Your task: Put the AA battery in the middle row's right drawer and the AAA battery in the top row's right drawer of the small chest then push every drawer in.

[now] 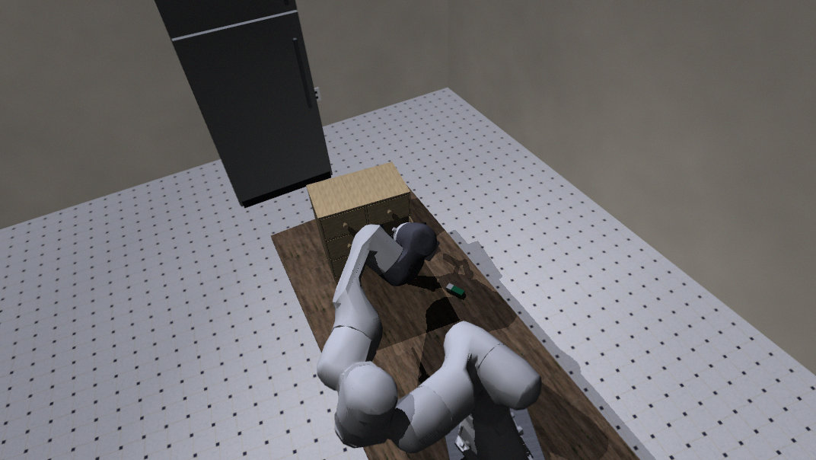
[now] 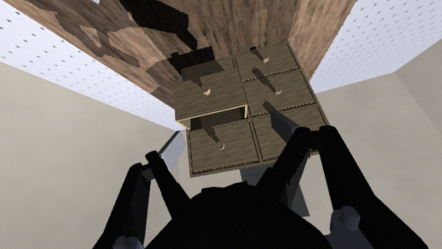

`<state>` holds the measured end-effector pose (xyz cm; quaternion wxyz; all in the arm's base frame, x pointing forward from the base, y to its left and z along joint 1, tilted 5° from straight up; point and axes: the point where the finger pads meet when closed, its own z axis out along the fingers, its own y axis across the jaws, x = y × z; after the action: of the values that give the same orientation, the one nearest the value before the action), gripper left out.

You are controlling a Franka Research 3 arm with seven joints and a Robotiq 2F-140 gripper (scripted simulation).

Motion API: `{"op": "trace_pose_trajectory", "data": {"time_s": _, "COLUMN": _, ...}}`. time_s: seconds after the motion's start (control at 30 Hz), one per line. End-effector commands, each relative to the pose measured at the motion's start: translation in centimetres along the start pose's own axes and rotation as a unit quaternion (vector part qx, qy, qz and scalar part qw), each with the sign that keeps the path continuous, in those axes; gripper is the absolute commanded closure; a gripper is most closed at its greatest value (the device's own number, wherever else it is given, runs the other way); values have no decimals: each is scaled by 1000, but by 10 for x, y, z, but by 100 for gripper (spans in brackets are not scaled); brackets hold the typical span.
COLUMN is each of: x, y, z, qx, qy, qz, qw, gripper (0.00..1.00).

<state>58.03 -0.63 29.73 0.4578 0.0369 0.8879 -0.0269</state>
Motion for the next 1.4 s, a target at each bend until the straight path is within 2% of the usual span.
{"op": "trace_pose_trajectory", "data": {"time_s": 0.0, "x": 11, "y": -1, "z": -16, "qx": 2, "qy": 1, "qz": -1, "qw": 1000, "gripper": 0}}
{"op": "trace_pose_trajectory", "data": {"time_s": 0.1, "x": 15, "y": -1, "z": -21, "qx": 2, "qy": 1, "qz": -1, "qw": 1000, "gripper": 0}}
{"op": "trace_pose_trajectory", "data": {"time_s": 0.37, "x": 43, "y": -1, "z": -59, "qx": 2, "qy": 1, "qz": -1, "qw": 1000, "gripper": 0}}
{"op": "trace_pose_trajectory", "data": {"time_s": 0.6, "x": 59, "y": -1, "z": -81, "qx": 2, "qy": 1, "qz": -1, "qw": 1000, "gripper": 0}}
{"op": "trace_pose_trajectory", "data": {"time_s": 0.93, "x": 67, "y": -1, "z": -91, "qx": 2, "qy": 1, "qz": -1, "qw": 1000, "gripper": 0}}
{"op": "trace_pose_trajectory", "data": {"time_s": 1.37, "x": 67, "y": 0, "z": -92, "qx": 2, "qy": 5, "qz": -1, "qw": 1000, "gripper": 0}}
